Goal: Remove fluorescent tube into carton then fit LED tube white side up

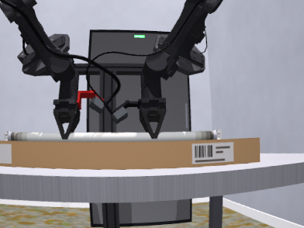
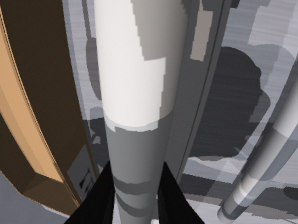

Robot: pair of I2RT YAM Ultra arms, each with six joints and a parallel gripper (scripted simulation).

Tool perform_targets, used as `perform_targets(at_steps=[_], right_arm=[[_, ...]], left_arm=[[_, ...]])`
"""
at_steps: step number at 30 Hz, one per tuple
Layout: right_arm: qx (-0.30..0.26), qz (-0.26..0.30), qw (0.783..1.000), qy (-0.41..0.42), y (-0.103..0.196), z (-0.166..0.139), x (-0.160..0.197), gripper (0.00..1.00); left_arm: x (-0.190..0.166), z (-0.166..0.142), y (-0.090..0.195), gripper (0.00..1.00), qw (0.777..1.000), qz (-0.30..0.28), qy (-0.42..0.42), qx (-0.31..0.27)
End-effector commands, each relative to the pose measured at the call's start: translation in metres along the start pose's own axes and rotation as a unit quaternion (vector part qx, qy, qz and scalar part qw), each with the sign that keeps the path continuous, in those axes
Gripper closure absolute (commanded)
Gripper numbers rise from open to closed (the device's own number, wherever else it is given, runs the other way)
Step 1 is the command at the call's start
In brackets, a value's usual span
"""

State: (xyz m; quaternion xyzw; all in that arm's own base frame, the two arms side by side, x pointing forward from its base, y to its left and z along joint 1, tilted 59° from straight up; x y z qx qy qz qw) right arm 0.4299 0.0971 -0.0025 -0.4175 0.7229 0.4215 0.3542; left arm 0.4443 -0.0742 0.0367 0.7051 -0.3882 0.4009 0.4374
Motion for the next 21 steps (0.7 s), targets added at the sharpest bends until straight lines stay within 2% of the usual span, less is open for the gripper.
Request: perform_targets(at_steps=[1, 10, 15, 21], right_arm=[[-0.014, 0.013, 0.999, 0.03, 0.007, 0.008, 0.023, 0.89], [-0.004, 0.041, 0.998, 0.046, 0.004, 0.001, 0.042, 0.89], [0.003, 0.023, 0.999, 0.029, -0.005, 0.002, 0.025, 0.89], [0.003, 0.027, 0.999, 0.031, -0.004, 0.001, 0.028, 0.89]], left_arm=[[-0.023, 0.007, 0.008, 0.89, 0.999, -0.016, -0.034, -0.013], [-0.036, 0.008, 0.009, 0.89, 0.998, -0.035, -0.048, -0.02], [-0.038, 0.008, 0.008, 0.89, 0.998, -0.036, -0.048, -0.019], [-0.025, 0.011, 0.002, 0.89, 0.999, -0.023, -0.036, -0.018]])
Point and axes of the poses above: on each arm, the point where the finger pads meet when closed, its own y axis back along the fingers, its own x axis across the jaws, z = x × y, the point moved 5 cm from there along y, back along the fingers, and after that the axes turned 1 degree about y, right-handed, at the moved point
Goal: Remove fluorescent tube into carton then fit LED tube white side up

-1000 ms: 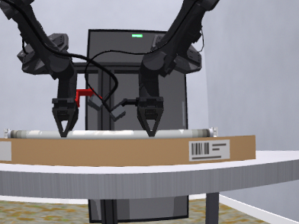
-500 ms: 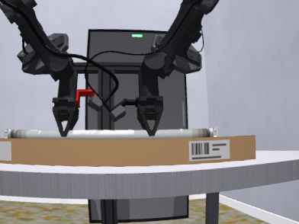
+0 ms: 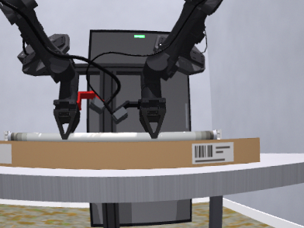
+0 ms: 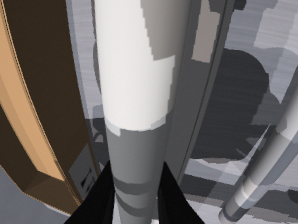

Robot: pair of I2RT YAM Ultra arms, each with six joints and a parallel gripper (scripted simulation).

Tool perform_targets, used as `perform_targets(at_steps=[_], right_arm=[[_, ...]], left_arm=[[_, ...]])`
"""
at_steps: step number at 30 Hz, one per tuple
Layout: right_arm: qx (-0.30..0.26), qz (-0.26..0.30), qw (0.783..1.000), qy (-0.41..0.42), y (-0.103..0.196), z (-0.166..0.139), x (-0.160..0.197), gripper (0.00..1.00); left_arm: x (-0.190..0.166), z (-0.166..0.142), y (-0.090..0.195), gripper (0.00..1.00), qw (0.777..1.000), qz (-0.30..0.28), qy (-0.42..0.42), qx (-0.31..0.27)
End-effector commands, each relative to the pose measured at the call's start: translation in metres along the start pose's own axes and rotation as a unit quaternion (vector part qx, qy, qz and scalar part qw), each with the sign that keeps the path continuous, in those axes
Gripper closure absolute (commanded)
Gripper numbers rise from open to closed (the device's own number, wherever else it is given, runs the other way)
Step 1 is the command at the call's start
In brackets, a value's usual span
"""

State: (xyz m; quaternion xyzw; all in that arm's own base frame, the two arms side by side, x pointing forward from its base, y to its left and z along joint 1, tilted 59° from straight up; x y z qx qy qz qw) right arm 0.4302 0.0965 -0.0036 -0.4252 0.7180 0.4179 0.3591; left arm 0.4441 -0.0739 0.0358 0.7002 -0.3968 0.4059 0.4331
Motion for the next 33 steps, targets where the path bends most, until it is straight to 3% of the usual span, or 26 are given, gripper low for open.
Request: perform_targets(at_steps=[1, 17, 18, 33], right_arm=[[0.001, 0.041, 0.999, 0.035, -0.0028, 0.0029, 0.0311, 0.89], [0.0, 0.04, 0.999, 0.036, -0.0021, 0.0043, 0.031, 0.89], [0.0, 0.04, 0.999, 0.036, -0.0021, 0.0043, 0.031, 0.51], [-0.01, 0.038, 0.999, 0.034, -0.0005, 0.0088, 0.0301, 0.51]], left_arm=[[-0.0255, 0.0115, 0.0029, 0.51, 0.998, -0.036, -0.038, -0.018], [-0.0216, 0.0109, 0.0033, 0.51, 0.999, -0.032, -0.03, -0.018], [-0.0216, 0.0109, 0.0033, 0.51, 0.999, -0.032, -0.03, -0.018], [-0.0216, 0.0109, 0.0033, 0.51, 0.999, -0.032, -0.03, -0.018]])
Point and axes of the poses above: on each arm, the point where the finger pads meet when closed, its own y axis back along the fingers, its own x axis across the jaws, z = x × y, the point moved 5 cm from there along y, back along the fingers, and after that the axes turned 1 degree about y, right-handed, at the moved point
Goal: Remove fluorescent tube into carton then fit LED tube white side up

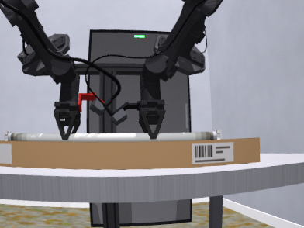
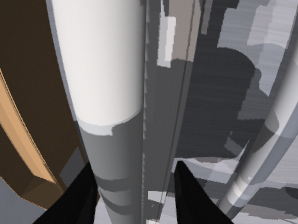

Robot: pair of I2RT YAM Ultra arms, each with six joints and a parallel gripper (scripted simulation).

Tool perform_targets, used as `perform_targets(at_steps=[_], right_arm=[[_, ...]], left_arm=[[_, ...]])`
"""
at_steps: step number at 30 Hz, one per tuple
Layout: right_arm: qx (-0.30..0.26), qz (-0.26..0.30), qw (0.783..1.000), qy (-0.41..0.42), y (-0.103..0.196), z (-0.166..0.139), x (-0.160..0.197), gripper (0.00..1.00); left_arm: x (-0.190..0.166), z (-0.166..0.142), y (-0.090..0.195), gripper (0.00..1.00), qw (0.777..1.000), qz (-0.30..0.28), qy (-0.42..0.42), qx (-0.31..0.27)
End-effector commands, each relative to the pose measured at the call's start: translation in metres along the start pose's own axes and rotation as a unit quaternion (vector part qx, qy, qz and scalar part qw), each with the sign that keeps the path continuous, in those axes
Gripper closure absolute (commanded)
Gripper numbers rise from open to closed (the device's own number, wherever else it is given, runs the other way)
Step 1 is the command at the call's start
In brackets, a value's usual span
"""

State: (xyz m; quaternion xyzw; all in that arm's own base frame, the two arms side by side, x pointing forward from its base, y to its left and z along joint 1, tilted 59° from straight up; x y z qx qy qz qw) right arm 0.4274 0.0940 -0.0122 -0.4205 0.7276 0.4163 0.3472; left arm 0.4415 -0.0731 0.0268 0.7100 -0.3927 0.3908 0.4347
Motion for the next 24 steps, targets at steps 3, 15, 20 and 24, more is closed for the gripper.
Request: perform_targets(at_steps=[3, 15, 20, 24], right_arm=[[-0.002, 0.007, 1.0, 0.005, 0.018, 0.0, 0.0, 0.51], [-0.004, 0.011, 1.0, 0.009, 0.051, 0.002, 0.002, 0.51], [-0.016, 0.003, 1.0, 0.008, 0.06, 0.007, 0.0, 0.51], [-0.018, -0.001, 1.0, 0.003, 0.058, 0.006, -0.007, 0.51]], left_arm=[[-0.005, -0.001, 0.018, 0.51, 1.0, -0.013, -0.006, 0.001], [-0.004, 0.002, 0.052, 0.51, 1.0, -0.016, -0.01, 0.002], [0.0, 0.005, 0.059, 0.51, 1.0, -0.009, -0.007, -0.008], [0.008, 0.008, 0.058, 0.51, 1.0, -0.002, -0.001, -0.016]])
Point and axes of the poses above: on each arm, the point where the finger pads meet when closed, its own y axis back along the fingers, its own x axis across the jaws, z = x × y, the point moved 5 cm from there along y, back along the fingers, and after that the axes turned 1 degree about y, right-handed, at the moved point
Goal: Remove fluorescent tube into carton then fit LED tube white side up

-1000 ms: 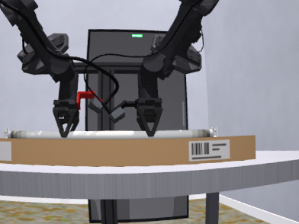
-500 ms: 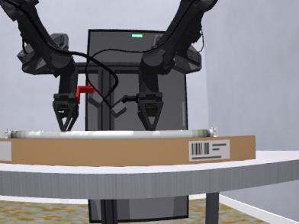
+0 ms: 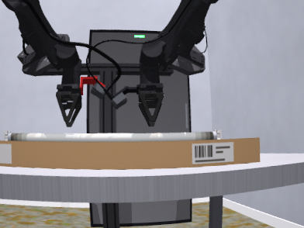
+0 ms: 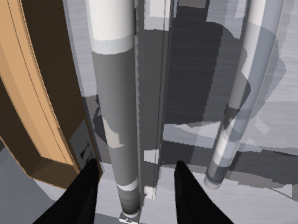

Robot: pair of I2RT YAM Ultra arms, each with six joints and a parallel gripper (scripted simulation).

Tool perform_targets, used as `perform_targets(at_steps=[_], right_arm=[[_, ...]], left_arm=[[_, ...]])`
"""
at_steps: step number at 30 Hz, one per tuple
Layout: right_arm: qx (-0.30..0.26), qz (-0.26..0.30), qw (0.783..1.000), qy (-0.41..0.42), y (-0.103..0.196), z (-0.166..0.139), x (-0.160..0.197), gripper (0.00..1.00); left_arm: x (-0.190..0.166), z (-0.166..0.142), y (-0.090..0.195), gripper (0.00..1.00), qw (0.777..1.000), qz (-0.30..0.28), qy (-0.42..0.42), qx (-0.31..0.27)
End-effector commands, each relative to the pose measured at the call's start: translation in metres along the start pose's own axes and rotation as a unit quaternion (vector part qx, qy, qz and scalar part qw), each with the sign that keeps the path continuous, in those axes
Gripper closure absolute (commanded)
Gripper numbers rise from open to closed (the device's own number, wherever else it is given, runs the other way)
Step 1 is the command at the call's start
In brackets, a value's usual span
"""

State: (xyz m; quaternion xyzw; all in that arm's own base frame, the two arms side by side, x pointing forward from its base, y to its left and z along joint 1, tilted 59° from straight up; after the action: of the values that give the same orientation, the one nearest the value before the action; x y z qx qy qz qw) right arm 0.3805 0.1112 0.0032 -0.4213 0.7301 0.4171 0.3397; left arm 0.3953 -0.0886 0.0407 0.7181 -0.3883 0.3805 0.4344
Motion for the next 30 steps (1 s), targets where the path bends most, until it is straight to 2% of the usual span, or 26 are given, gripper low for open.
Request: perform_targets(at_steps=[1, 4, 8, 9, 12, 15, 21, 22, 30], right_arm=[[-0.01, 0.003, 1.0, 0.0, 0.001, 0.003, -0.001, 0.51], [-0.011, -0.007, 1.0, -0.007, 0.001, 0.005, -0.01, 0.51], [-0.014, -0.002, 1.0, -0.001, 0.002, 0.007, -0.005, 0.51], [-0.014, -0.021, 1.0, -0.017, 0.002, 0.007, -0.024, 0.51], [-0.015, 0.002, 1.0, 0.005, 0.004, 0.005, -0.001, 0.51], [-0.006, -0.002, 1.0, -0.003, -0.001, -0.002, -0.008, 0.51], [-0.012, -0.007, 1.0, -0.005, 0.005, 0.001, -0.011, 0.51], [-0.013, 0.002, 1.0, 0.003, 0.003, 0.003, -0.002, 0.51], [-0.011, 0.0, 1.0, 0.001, 0.003, 0.002, -0.001, 0.51]], left_arm=[[0.014, 0.009, 0.006, 0.51, 1.0, 0.013, 0.011, -0.018], [0.015, 0.011, 0.003, 0.51, 1.0, 0.014, 0.012, -0.018], [0.005, 0.008, 0.004, 0.51, 1.0, 0.005, 0.003, -0.017], [0.012, 0.01, 0.004, 0.51, 1.0, 0.011, 0.008, -0.018], [0.013, 0.01, 0.003, 0.51, 1.0, 0.013, 0.009, -0.018], [0.014, 0.01, 0.003, 0.51, 1.0, 0.014, 0.008, -0.017], [0.014, 0.011, 0.002, 0.51, 1.0, 0.015, 0.007, -0.017], [0.013, 0.011, 0.002, 0.51, 1.0, 0.015, 0.008, -0.017], [0.014, 0.011, 0.001, 0.51, 1.0, 0.016, 0.006, -0.017]])
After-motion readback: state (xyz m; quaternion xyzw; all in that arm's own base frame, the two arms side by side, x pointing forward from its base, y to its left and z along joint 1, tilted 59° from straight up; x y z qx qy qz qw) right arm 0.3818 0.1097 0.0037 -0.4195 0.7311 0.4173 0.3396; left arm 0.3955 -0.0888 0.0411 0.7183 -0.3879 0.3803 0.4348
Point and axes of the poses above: on each arm, the point where the finger pads meet when closed, its own y axis back along the fingers, its own x axis across the jaws, z = x × y, the point moved 5 cm from there along y, back along the fingers, and after that the axes turned 1 degree about y, right-handed, at the moved point
